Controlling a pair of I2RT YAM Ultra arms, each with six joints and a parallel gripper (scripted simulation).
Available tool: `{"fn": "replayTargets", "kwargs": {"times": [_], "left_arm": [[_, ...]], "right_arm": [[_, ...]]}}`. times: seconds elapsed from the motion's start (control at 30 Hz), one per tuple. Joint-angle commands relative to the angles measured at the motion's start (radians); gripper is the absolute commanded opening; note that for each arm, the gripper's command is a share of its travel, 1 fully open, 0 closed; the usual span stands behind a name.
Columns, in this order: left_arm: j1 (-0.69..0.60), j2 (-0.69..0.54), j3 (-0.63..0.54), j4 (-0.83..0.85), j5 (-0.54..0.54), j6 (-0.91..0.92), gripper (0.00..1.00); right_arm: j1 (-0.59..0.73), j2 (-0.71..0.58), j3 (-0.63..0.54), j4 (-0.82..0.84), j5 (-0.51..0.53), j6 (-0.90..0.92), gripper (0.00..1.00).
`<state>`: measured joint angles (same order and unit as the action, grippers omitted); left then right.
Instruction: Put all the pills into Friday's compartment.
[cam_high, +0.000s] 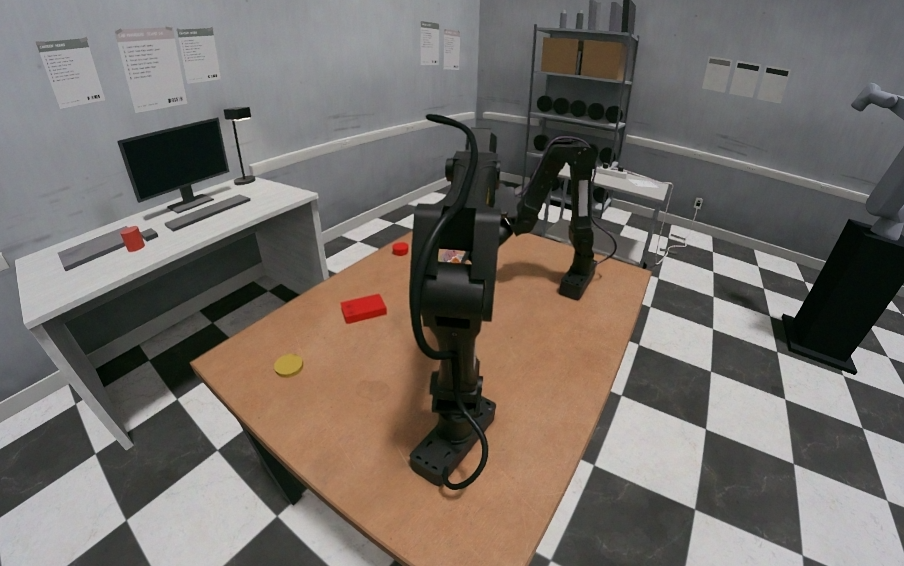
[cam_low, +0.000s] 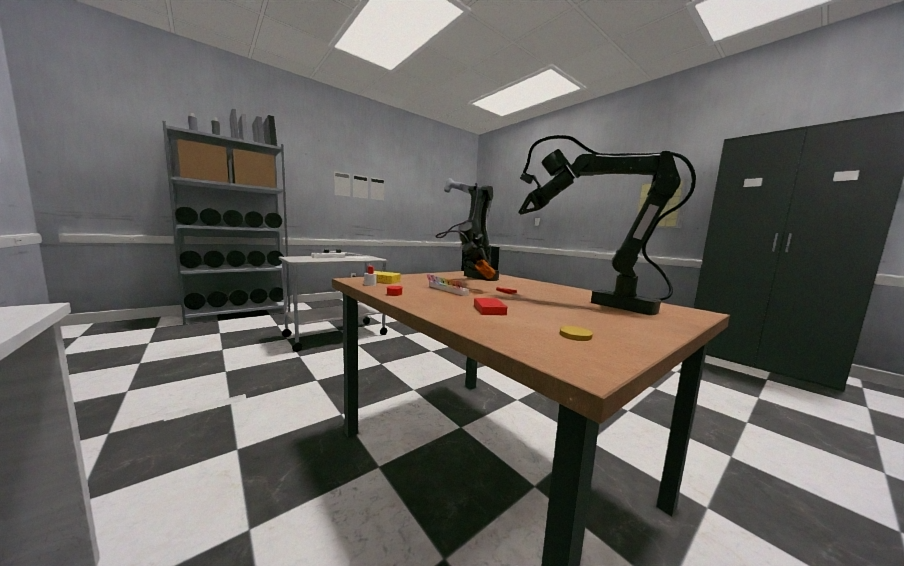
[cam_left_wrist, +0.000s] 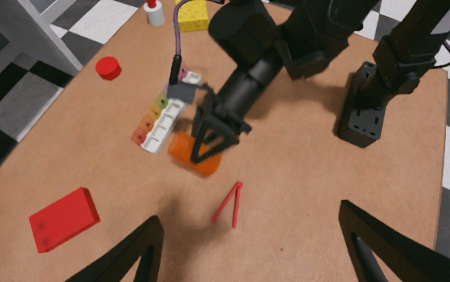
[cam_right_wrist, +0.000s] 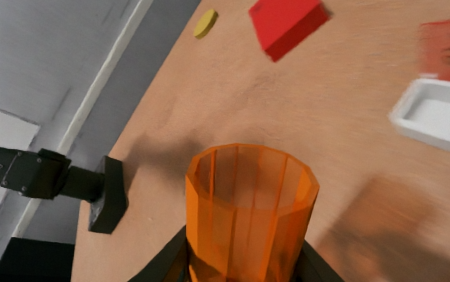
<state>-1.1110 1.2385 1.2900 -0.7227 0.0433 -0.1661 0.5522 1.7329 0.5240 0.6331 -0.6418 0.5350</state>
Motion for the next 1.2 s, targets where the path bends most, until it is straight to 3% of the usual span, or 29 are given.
{"fn": "replayTargets", "kwargs": {"times": [0.0,0.13,0.27,0.47,0.57,0.67,1.03,1.1,1.17], "left_arm": [[-0.004,-0.004,0.020,0.007,-0.002,-0.002,1.00],[-0.004,-0.004,0.020,0.007,-0.002,-0.002,1.00],[-0.004,-0.004,0.020,0.007,-0.002,-0.002,1.00],[-0.004,-0.004,0.020,0.007,-0.002,-0.002,1.00],[-0.004,-0.004,0.020,0.007,-0.002,-0.002,1.00],[-0.004,-0.004,0.020,0.007,-0.002,-0.002,1.00],[-0.004,-0.004,0.020,0.007,-0.002,-0.002,1.00],[-0.004,-0.004,0.020,0.007,-0.002,-0.002,1.00],[-0.004,-0.004,0.020,0.007,-0.002,-0.002,1.00]], "right_arm": [[0.088,0.033,0.054,0.086,0.163,0.118,0.36],[0.251,0.080,0.140,0.078,0.261,0.172,0.36],[0.331,0.140,0.237,0.052,0.323,0.194,0.36],[0.377,0.177,0.326,0.005,0.345,0.200,0.36],[0.378,0.172,0.331,0.005,0.337,0.199,0.36],[0.380,0.170,0.319,0.012,0.394,0.174,0.36],[0.547,0.162,0.275,0.102,0.937,0.052,0.36],[0.547,0.162,0.275,0.102,0.937,0.052,0.36],[0.580,0.181,0.291,0.128,1.040,0.028,0.36]]}}
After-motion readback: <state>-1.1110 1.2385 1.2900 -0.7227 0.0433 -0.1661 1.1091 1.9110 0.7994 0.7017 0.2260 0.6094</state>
